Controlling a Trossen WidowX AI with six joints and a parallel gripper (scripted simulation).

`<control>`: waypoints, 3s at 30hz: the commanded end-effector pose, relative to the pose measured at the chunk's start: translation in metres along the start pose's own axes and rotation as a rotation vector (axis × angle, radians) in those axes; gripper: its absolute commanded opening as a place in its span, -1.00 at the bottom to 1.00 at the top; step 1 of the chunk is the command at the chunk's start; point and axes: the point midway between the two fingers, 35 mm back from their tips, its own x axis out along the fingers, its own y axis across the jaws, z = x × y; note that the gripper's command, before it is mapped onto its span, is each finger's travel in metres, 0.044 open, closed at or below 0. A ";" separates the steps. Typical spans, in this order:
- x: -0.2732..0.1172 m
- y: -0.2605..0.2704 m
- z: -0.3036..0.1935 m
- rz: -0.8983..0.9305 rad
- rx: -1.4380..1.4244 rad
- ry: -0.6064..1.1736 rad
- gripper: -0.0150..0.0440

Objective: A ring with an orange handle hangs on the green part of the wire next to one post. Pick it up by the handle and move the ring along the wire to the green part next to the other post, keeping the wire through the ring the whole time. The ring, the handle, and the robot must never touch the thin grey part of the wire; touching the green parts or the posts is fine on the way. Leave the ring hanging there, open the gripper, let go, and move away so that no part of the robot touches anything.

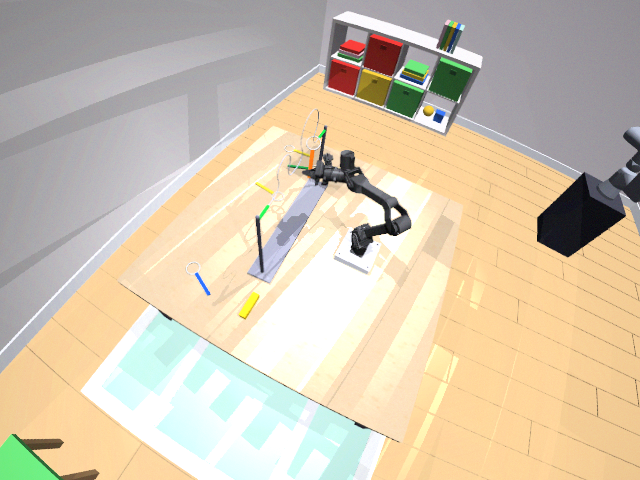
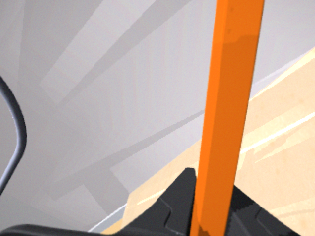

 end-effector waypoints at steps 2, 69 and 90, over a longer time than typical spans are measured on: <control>-0.005 0.011 0.003 0.019 0.028 0.020 -1.00; -0.051 0.146 0.090 0.352 1.012 0.181 -1.00; -0.055 0.152 0.105 0.335 0.991 0.187 -1.00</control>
